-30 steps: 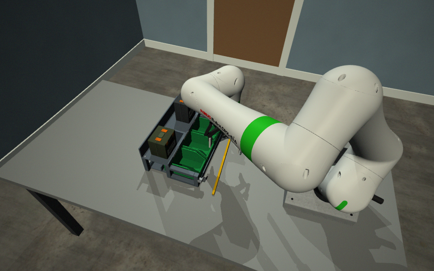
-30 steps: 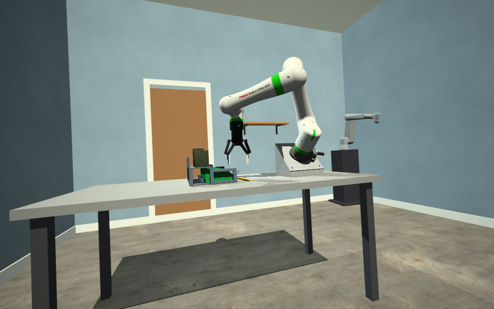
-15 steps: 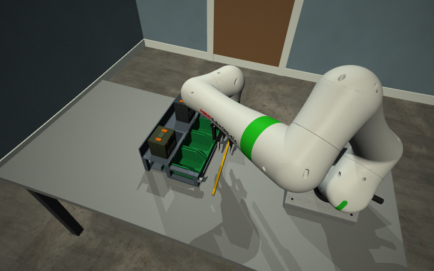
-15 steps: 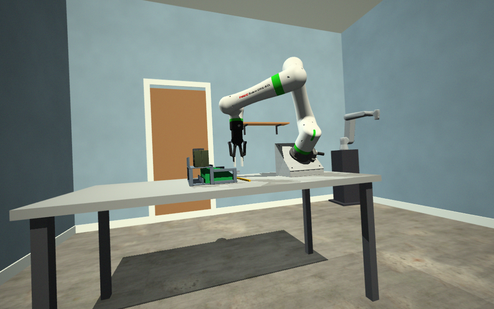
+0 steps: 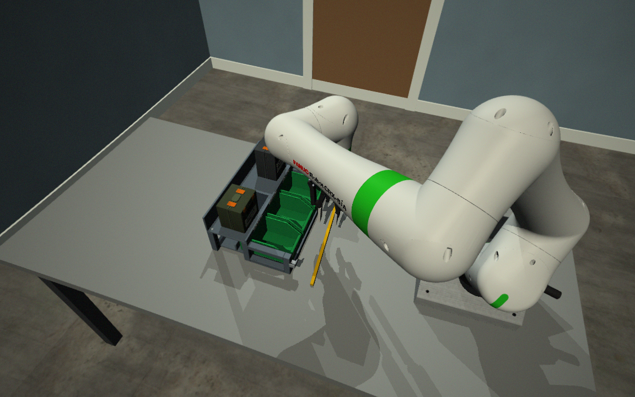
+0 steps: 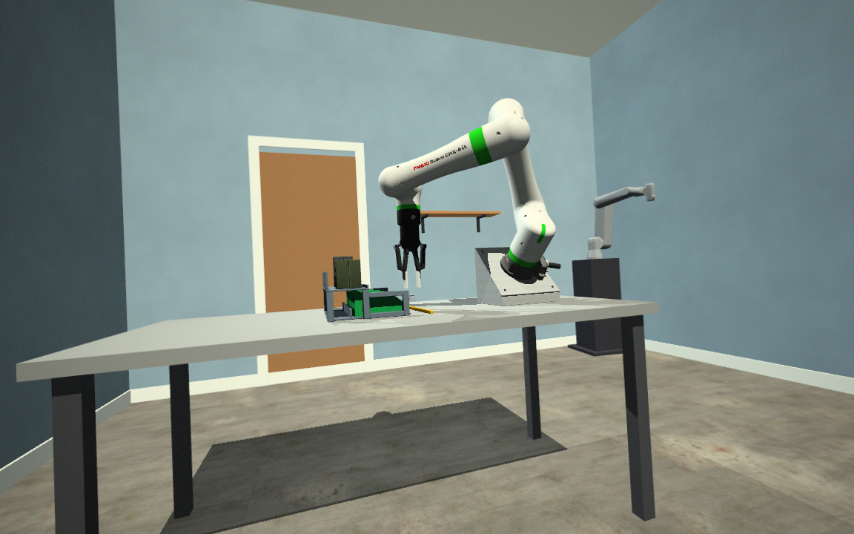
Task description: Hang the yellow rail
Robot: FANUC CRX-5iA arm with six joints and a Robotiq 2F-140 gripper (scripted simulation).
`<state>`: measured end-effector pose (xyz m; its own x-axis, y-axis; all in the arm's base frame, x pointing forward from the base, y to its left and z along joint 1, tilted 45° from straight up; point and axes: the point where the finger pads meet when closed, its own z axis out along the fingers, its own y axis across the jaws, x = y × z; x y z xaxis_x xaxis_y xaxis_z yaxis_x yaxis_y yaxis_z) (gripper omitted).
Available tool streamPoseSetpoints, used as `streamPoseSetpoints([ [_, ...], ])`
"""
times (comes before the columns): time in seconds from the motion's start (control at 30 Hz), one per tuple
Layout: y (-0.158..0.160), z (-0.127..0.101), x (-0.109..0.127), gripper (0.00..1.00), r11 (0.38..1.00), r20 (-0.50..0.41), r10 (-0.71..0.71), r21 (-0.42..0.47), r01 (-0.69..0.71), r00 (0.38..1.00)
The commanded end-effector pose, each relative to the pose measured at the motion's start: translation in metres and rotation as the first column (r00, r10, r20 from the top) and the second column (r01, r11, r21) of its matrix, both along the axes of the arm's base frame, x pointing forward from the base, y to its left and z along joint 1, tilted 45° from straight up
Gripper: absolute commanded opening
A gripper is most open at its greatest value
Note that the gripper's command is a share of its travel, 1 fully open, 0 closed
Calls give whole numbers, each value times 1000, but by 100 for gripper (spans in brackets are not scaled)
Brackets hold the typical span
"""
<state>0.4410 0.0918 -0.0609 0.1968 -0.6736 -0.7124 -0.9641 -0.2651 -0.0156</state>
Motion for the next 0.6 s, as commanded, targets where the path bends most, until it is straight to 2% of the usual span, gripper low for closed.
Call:
streamPoseSetpoints([
  [0.0,0,0,0,30,1000,0,0,0,0,1000],
  [0.17,28,-28,-7,30,1000,0,0,0,0,1000],
  [0.57,28,-28,-7,30,1000,0,0,0,0,1000],
])
